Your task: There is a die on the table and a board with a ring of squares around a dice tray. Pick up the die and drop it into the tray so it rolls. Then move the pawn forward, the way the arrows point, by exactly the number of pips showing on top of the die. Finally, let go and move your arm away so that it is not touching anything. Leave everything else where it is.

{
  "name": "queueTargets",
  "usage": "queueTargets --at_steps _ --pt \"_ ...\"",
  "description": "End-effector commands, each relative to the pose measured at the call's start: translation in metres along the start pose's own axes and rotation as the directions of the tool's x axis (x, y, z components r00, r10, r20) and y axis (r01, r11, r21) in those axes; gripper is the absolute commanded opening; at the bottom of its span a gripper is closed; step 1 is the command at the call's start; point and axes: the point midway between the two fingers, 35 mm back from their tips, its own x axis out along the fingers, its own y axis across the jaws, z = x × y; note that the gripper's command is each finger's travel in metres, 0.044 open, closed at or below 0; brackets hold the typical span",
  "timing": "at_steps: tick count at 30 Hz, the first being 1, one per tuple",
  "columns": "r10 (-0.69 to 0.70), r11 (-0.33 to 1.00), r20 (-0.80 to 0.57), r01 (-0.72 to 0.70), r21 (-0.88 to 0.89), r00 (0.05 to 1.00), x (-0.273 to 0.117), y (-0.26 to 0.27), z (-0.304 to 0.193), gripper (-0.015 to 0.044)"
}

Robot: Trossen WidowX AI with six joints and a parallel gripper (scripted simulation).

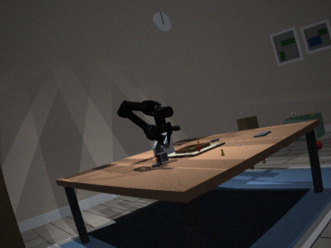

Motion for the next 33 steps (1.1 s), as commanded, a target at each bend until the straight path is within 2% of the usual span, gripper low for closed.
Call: queueTargets --at_steps 1,5,9,20,33 --pt "-0.002 1.000 0.010 0.001 0.005 1.000 -0.023 -0.003 -0.002 0.0000" --pt "-0.007 1.000 0.013 0.007 0.004 1.000 -0.045 -0.006 -0.006 0.0000" --pt "-0.006 1.000 0.013 0.006 -0.018 1.000 -0.045 -0.004 -0.007 0.0000" --pt "0.007 0.925 0.009 -0.003 -0.380 1.000 -0.038 0.037 -0.021 0.0000" --pt "0.020 0.677 -0.003 -0.016 -0.735 1.000 -0.031 0.082 -0.047 0.0000"
